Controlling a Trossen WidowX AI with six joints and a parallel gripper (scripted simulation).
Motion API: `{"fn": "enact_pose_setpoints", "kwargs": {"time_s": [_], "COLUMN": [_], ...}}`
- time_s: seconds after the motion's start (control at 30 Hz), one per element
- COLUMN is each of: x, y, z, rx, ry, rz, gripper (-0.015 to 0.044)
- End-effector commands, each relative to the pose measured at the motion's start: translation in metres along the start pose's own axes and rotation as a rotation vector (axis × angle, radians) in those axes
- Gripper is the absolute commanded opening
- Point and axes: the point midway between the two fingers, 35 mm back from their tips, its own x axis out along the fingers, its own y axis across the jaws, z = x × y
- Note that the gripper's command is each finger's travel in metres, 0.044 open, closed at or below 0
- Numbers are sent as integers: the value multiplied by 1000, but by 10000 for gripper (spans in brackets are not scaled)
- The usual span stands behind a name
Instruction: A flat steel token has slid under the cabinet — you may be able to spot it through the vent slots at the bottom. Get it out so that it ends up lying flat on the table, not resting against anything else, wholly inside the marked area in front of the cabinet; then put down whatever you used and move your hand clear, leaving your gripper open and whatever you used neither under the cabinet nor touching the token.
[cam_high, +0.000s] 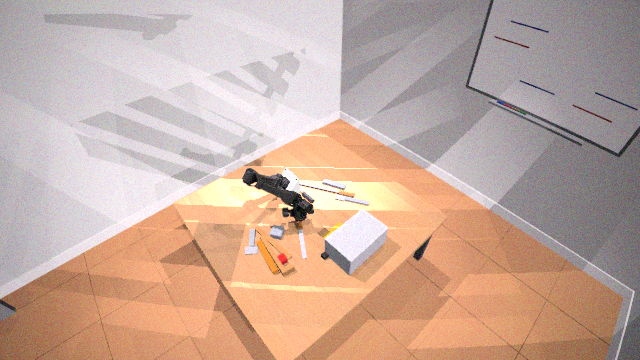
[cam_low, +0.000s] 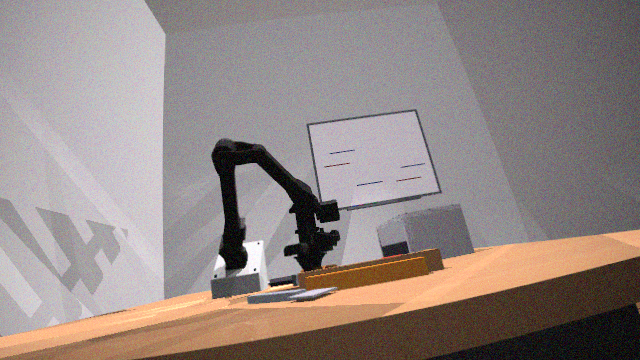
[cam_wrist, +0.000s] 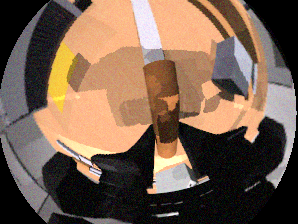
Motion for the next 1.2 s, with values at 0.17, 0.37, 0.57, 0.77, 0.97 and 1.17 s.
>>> {"fn": "enact_pose_setpoints", "kwargs": {"time_s": [0.17, 0.37, 0.57, 0.77, 0.97, 1.17], "x": [-1, -1, -1, -1, -1, -1], "y": [11, 17, 23, 28, 34, 40], "z": [0, -1, -2, -3, -5, -6], "rx": [3, 8, 10, 11, 12, 13], "ry": [-2, -2, -2, -2, -2, -2], "rz": [4, 4, 5, 5, 5, 6], "gripper": [0, 0, 0, 0, 0, 0]}}
